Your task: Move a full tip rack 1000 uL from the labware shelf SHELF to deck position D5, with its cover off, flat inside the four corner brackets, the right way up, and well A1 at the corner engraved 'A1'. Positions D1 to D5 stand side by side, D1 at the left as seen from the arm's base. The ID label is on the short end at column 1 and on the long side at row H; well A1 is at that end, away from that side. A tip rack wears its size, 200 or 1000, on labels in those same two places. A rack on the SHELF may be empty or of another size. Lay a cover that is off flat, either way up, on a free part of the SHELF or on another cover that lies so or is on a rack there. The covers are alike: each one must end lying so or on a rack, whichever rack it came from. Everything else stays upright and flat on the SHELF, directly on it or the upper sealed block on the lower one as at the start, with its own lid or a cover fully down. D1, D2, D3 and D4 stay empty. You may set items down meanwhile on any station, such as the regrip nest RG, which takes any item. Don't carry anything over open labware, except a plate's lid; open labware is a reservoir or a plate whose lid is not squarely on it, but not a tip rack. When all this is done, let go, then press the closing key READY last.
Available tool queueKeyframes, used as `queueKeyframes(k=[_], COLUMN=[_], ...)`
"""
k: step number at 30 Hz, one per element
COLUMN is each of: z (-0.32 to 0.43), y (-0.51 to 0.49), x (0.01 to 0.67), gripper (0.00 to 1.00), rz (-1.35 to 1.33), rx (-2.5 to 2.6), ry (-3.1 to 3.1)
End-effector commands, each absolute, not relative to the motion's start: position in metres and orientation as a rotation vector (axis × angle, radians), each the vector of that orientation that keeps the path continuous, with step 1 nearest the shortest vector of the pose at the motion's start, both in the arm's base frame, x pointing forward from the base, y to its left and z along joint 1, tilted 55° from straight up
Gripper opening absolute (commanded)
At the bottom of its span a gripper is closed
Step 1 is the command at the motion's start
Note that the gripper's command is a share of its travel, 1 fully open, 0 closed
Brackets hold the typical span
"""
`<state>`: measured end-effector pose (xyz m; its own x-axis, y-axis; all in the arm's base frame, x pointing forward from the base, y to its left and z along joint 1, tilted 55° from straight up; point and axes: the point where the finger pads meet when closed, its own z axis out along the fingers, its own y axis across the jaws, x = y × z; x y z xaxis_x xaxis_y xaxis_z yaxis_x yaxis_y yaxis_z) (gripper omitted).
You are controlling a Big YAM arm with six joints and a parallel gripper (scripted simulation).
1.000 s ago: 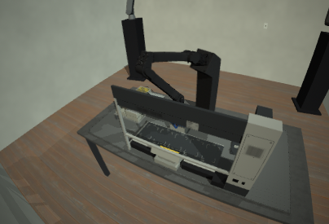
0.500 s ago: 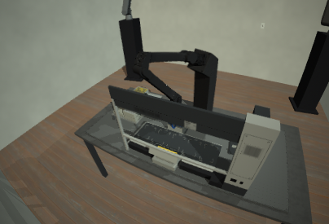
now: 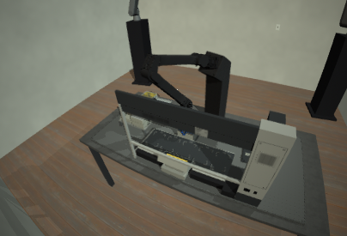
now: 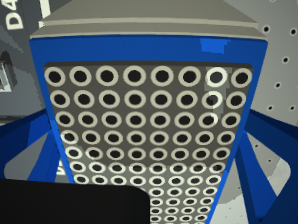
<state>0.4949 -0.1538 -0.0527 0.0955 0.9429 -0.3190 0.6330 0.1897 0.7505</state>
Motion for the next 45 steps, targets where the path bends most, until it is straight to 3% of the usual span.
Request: queueKeyframes(k=[1,45], z=[-0.061,-0.023], y=[-0.158,-0.129], x=[0.487,0.431], gripper=[1.00,1.00], rz=[0.441,0.452], rx=[1.534,1.543], ry=[1.631,1.647])
